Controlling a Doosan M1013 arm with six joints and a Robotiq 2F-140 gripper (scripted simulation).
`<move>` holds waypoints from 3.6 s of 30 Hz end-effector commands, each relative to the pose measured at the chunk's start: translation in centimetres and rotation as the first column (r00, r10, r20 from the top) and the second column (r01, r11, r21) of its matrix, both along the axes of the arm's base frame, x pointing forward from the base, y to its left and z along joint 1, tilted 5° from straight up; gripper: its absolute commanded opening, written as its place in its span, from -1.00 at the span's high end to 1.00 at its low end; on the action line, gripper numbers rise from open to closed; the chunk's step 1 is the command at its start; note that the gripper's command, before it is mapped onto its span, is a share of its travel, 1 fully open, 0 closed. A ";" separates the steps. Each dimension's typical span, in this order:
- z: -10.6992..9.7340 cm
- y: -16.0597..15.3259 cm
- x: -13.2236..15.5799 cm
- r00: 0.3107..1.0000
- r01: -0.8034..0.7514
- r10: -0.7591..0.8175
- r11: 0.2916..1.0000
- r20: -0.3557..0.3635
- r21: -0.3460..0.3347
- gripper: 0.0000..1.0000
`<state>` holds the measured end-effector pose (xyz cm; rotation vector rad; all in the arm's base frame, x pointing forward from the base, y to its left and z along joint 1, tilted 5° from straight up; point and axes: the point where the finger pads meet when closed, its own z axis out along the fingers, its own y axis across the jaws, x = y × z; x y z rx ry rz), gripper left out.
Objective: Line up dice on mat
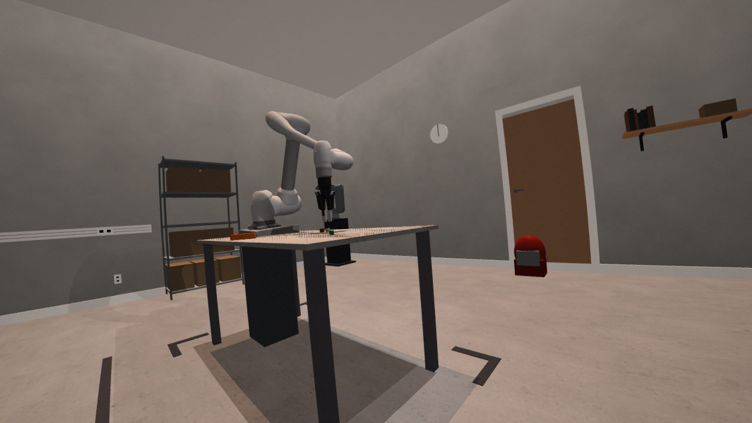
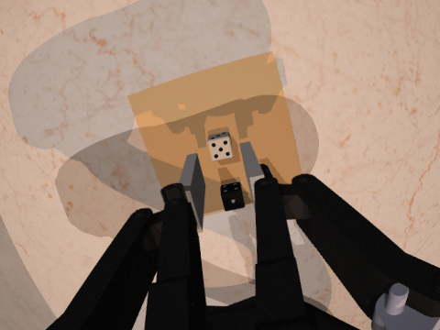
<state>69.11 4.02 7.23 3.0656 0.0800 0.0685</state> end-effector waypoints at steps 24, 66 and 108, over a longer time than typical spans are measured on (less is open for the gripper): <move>3.5 0.3 -0.1 1.000 0.000 0.000 1.000 0.001 0.000 -1.00; 4.1 -16.0 22.7 0.803 0.594 -0.595 0.804 0.035 0.043 0.42; 3.6 -16.0 22.8 0.803 0.594 -0.595 0.804 0.035 0.043 0.42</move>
